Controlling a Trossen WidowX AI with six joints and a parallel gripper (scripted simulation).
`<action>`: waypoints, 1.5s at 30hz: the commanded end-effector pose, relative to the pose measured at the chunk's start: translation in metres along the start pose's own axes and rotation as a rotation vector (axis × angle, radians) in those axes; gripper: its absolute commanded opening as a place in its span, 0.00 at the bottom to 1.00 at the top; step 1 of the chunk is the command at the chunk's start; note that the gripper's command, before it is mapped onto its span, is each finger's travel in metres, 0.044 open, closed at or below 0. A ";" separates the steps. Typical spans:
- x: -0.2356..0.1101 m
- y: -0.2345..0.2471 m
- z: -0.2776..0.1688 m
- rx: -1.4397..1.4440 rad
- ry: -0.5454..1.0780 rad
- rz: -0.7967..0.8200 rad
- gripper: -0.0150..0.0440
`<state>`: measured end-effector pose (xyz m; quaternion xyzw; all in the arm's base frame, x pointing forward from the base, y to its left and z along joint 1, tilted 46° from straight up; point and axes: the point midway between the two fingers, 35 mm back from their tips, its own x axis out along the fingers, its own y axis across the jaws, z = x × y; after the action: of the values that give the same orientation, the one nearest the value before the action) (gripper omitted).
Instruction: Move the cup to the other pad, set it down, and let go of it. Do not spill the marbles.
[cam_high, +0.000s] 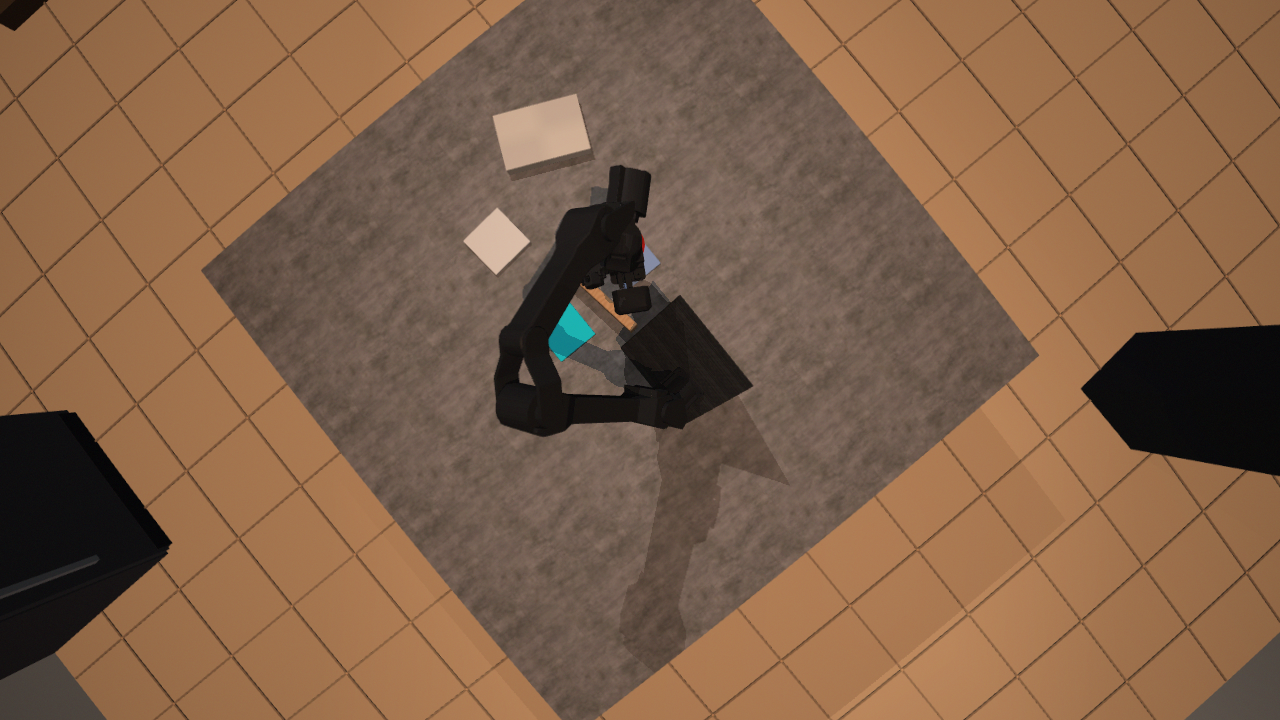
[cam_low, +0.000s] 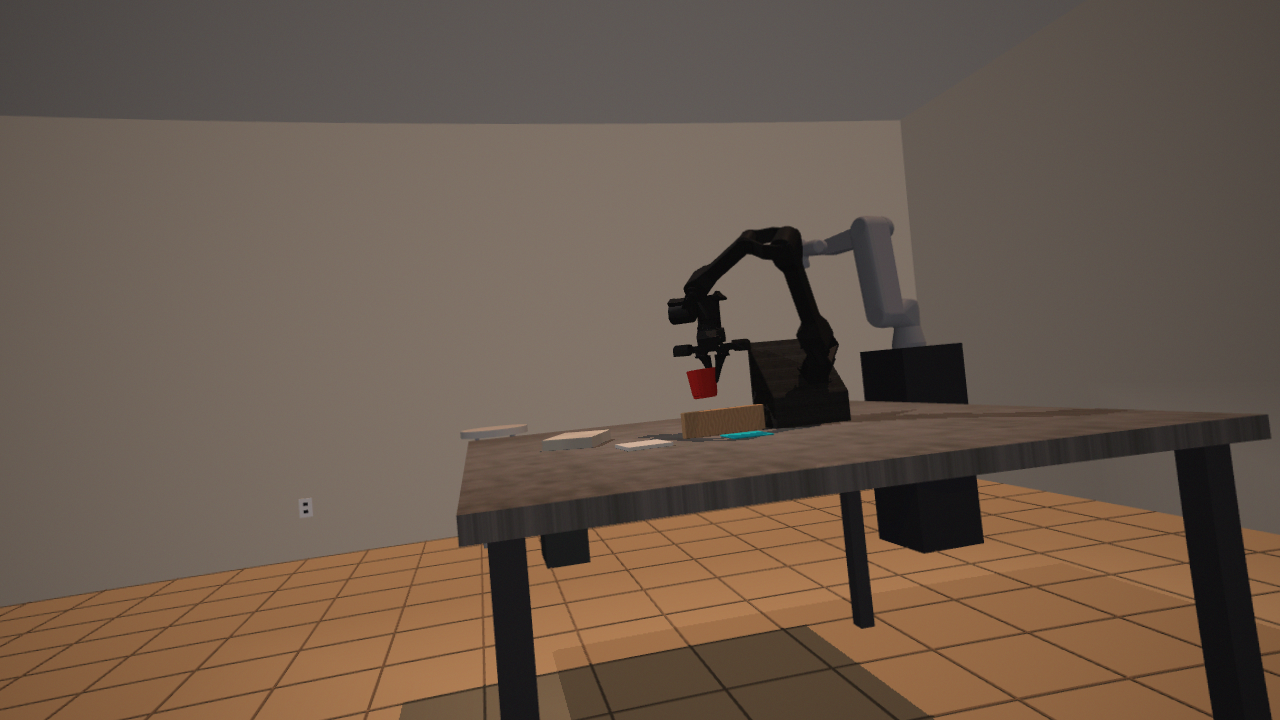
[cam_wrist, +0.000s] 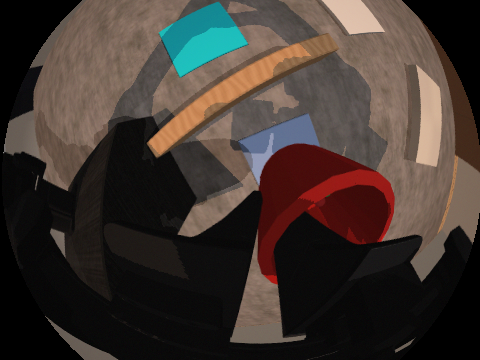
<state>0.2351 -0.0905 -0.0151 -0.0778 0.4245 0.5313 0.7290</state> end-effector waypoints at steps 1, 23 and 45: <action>0.000 0.007 0.008 0.005 -0.005 0.002 0.25; -0.002 0.031 0.042 0.003 -0.005 0.003 0.25; -0.004 0.057 0.078 0.003 -0.006 0.004 0.25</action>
<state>0.2306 -0.0318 0.0505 -0.0785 0.4240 0.5325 0.7283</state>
